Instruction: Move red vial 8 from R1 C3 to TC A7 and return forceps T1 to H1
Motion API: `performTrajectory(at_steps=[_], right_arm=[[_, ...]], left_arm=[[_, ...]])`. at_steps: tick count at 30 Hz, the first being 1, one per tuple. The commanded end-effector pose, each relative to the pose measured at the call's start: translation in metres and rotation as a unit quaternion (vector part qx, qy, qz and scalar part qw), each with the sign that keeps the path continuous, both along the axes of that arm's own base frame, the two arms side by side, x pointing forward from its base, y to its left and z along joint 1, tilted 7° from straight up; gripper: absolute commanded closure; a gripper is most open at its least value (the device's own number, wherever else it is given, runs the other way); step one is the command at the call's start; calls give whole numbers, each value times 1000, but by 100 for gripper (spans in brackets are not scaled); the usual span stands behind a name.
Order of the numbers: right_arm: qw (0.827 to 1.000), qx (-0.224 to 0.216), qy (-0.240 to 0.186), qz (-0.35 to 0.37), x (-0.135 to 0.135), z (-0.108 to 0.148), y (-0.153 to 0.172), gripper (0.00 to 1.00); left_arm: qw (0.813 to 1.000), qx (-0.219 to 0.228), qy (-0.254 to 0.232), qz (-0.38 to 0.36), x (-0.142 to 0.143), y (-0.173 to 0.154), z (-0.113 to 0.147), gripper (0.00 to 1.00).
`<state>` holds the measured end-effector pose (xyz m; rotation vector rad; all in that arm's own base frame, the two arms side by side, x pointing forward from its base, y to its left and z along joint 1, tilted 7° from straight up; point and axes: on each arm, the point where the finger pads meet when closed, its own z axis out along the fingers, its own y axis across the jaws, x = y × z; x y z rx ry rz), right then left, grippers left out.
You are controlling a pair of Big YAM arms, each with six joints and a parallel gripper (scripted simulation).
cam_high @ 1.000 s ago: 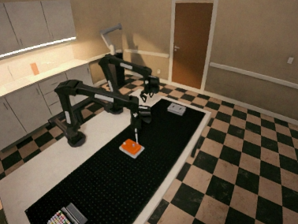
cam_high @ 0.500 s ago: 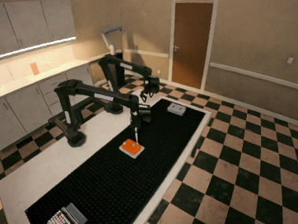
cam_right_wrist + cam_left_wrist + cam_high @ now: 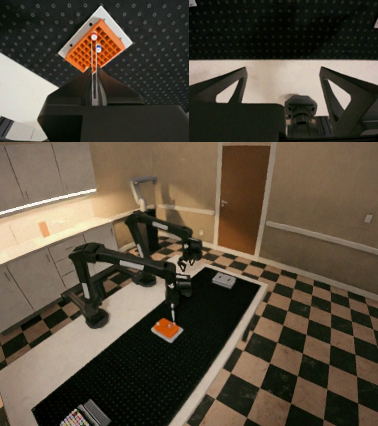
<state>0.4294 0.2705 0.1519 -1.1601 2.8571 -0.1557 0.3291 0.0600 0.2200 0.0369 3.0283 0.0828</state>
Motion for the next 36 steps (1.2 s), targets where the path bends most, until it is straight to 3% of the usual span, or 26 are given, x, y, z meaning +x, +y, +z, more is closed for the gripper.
performTrajectory(at_steps=[1, 18, 36], right_arm=[[1000, 9, -15, 0, 8, 15, 6, 92], [1000, 7, -14, -1, 6, 17, 4, 93], [1000, 1, -5, -1, 3, -3, -1, 93]], left_arm=[[1000, 3, -16, -6, 18, 3, 20, 0], [1000, 3, -16, -6, 18, 3, 20, 0], [1000, 3, -16, -6, 18, 3, 20, 0]])
